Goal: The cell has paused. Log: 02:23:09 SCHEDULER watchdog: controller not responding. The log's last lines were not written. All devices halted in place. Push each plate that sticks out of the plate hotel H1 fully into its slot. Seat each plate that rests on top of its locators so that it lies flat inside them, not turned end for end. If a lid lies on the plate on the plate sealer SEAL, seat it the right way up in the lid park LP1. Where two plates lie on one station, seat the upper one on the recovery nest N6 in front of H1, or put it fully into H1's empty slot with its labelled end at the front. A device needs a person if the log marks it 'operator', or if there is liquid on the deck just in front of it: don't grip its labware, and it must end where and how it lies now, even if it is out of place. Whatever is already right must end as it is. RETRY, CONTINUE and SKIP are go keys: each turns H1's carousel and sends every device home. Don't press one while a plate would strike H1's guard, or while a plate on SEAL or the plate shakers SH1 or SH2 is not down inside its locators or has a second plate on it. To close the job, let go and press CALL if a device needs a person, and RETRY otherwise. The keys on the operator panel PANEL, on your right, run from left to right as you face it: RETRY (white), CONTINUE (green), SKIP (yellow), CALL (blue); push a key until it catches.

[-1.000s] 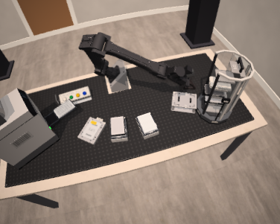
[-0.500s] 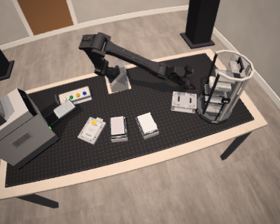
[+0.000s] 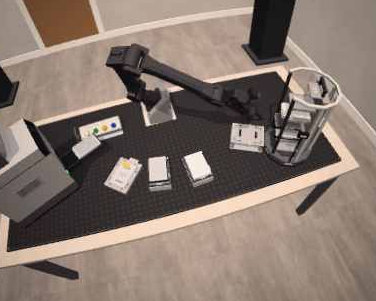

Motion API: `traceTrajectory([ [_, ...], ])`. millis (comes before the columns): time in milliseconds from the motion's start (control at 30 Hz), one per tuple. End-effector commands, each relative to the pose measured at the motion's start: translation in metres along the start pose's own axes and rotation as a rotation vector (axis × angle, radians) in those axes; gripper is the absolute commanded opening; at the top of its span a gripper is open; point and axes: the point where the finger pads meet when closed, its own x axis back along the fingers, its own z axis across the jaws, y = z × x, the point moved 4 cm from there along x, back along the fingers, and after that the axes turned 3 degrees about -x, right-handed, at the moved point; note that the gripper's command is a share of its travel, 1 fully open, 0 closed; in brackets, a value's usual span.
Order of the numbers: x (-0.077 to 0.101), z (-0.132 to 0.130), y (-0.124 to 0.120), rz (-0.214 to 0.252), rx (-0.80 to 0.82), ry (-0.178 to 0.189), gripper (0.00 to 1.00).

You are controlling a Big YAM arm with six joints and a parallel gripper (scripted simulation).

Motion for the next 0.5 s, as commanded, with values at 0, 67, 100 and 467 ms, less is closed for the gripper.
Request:
traceTrajectory([
  [0,-0.012,-0.009,0.027,-0.037,-0.003,-0.014,0.00],
  [67,-0.014,-0.007,0.028,-0.034,-0.001,-0.011,0.00],
  [100,-0.015,-0.006,0.029,-0.034,-0.001,-0.011,0.00],
  [467,-0.024,0.001,0.038,-0.038,0.004,-0.007,0.00],
])
